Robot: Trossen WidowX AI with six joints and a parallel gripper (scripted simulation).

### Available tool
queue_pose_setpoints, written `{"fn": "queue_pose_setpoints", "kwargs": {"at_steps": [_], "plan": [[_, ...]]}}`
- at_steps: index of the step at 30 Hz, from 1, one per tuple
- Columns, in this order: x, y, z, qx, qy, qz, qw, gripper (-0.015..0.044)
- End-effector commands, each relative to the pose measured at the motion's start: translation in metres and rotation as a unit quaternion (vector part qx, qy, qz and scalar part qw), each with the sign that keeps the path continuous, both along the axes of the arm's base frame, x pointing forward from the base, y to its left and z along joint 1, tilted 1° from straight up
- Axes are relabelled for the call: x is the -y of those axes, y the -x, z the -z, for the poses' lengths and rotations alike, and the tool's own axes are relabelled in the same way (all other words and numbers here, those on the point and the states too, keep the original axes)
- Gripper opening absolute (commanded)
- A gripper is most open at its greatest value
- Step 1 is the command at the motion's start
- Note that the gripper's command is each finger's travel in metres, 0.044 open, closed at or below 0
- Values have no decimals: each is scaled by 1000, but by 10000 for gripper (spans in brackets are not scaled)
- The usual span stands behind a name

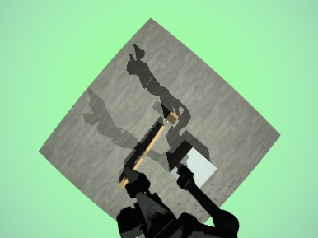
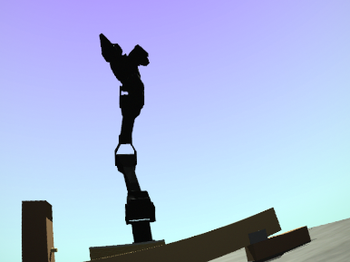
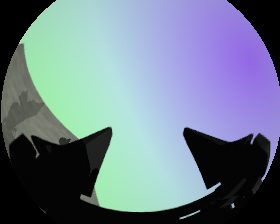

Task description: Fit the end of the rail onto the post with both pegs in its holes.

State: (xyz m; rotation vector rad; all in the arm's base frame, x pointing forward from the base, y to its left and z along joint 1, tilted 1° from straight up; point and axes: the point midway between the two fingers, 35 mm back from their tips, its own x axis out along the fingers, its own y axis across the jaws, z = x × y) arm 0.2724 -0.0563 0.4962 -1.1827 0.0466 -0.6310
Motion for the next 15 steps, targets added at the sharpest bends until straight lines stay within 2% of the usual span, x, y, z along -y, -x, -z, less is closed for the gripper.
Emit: {"fn": "queue_pose_setpoints", "kwargs": {"at_steps": [1, 8, 15], "plan": [[-1, -43, 56, -124, 42, -8, 991, 440], [5, -89, 171, -346, 94, -45, 932, 440], [14, -89, 290, -545, 100, -109, 826, 440]]}}
